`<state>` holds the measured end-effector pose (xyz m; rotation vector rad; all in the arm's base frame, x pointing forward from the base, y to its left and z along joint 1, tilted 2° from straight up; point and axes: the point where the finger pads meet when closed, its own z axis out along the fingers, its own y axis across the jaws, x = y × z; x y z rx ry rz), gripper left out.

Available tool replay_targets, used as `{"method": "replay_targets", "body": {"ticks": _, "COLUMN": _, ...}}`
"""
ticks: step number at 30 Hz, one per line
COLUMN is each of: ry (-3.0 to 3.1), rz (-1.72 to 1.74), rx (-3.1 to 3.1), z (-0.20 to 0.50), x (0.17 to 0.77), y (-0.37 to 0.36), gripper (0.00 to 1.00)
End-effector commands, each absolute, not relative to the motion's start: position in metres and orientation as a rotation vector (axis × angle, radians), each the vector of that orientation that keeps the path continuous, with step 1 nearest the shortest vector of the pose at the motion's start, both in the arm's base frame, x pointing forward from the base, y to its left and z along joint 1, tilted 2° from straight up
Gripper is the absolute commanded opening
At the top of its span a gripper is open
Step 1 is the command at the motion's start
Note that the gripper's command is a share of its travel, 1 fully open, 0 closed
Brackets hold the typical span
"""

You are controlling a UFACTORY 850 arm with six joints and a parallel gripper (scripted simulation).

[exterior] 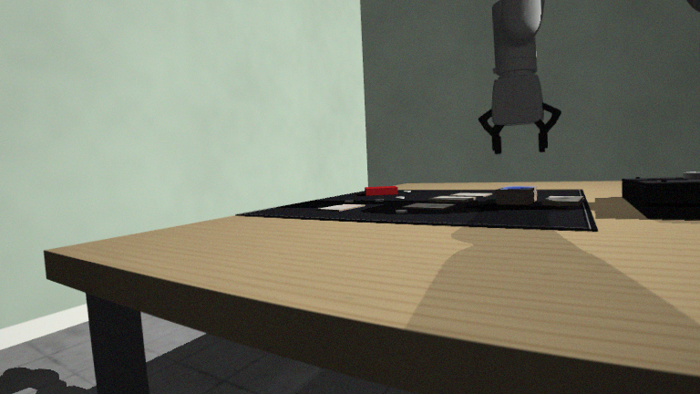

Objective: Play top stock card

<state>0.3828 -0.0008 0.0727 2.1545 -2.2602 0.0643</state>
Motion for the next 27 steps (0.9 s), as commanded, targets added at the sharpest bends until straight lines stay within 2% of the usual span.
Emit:
{"method": "replay_targets", "body": {"ticks": 1, "ry": -2.263, "rz": 0.067, "rx": 2.156, "z": 0.073, "x": 0.384, "y": -0.001, "gripper": 1.0}}
{"method": "replay_targets", "body": {"ticks": 7, "ry": -2.263, "rz": 0.067, "rx": 2.156, "z": 0.073, "x": 0.384, "y": -0.001, "gripper": 1.0}}
{"method": "replay_targets", "body": {"ticks": 8, "ry": -2.263, "rz": 0.067, "rx": 2.156, "z": 0.073, "x": 0.384, "y": -0.001, "gripper": 0.86}}
{"method": "replay_targets", "body": {"ticks": 27, "ry": -2.263, "rz": 0.063, "rx": 2.158, "z": 0.044, "x": 0.384, "y": -0.002, "gripper": 0.86}}
